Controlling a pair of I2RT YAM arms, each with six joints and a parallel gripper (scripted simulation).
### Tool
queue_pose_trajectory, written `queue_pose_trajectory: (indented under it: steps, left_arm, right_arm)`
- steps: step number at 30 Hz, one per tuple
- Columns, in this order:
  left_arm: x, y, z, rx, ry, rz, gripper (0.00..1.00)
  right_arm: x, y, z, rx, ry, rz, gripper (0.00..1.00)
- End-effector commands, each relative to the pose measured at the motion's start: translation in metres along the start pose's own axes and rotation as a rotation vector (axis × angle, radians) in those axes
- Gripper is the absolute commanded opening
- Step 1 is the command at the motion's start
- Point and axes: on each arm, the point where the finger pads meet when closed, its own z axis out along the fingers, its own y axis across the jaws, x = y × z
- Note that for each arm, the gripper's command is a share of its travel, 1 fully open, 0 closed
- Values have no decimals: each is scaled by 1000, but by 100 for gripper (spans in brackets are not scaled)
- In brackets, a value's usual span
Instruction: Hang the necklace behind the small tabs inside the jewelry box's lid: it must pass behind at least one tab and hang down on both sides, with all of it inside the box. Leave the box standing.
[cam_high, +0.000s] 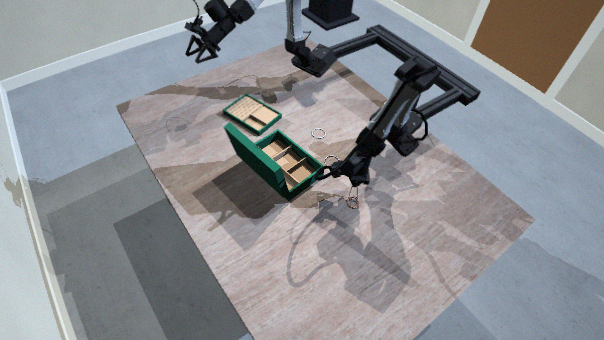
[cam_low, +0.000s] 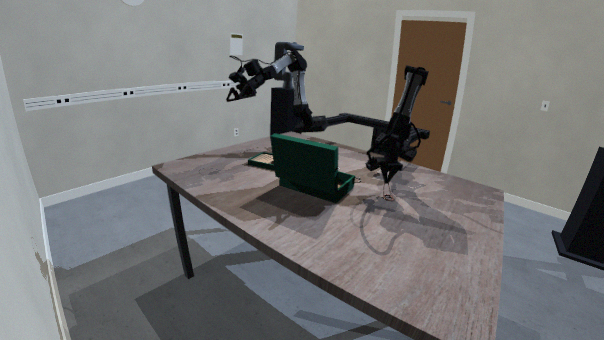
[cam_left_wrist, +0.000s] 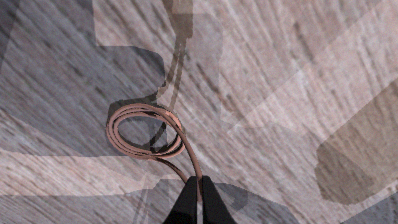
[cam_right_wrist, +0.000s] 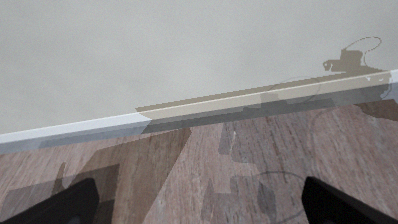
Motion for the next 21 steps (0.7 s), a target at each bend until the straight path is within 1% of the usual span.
queue_pose_trajectory:
  steps: [1,5,6,8,12,13,14,15,16,19,20,21]
  left_arm:
    - [-9,13,-11,-39,-25,-11,3]
    - [-9,13,-11,-41,-26,-10,3]
    - [-6,11,-12,-20,-35,-37,3]
    - [7,-9,-5,43,-18,-65,3]
    - [6,-6,-11,57,-47,-123,3]
    - [11,-12,-9,73,-41,-135,3]
    - [9,-8,-12,68,-51,-150,3]
    - [13,-13,-11,82,-47,-161,3]
    - [12,-9,-13,78,-57,-175,3]
    - [16,-14,-12,91,-53,-188,3]
    - [8,-1,-18,64,-76,-189,3]
    - [9,1,-20,65,-82,-206,3]
  right_arm:
    - [-32,4,-13,-14,-85,-9,100]
    - [-32,4,-13,-14,-85,-9,100]
    - [-32,4,-13,-14,-85,-9,100]
    - [-32,4,-13,-14,-85,-9,100]
    - [-32,4,-13,-14,-85,-9,100]
    - [-32,4,-13,-14,-85,-9,100]
    - [-32,4,-13,-14,-85,-9,100]
    - [-32,4,-13,-14,-85,-9,100]
    - [-32,4,-13,-14,-85,-9,100]
    - [-32,4,-13,-14,-85,-9,100]
    - [-32,4,-13,-14,-85,-9,100]
    - [-32,4,-13,-14,-85,-9,100]
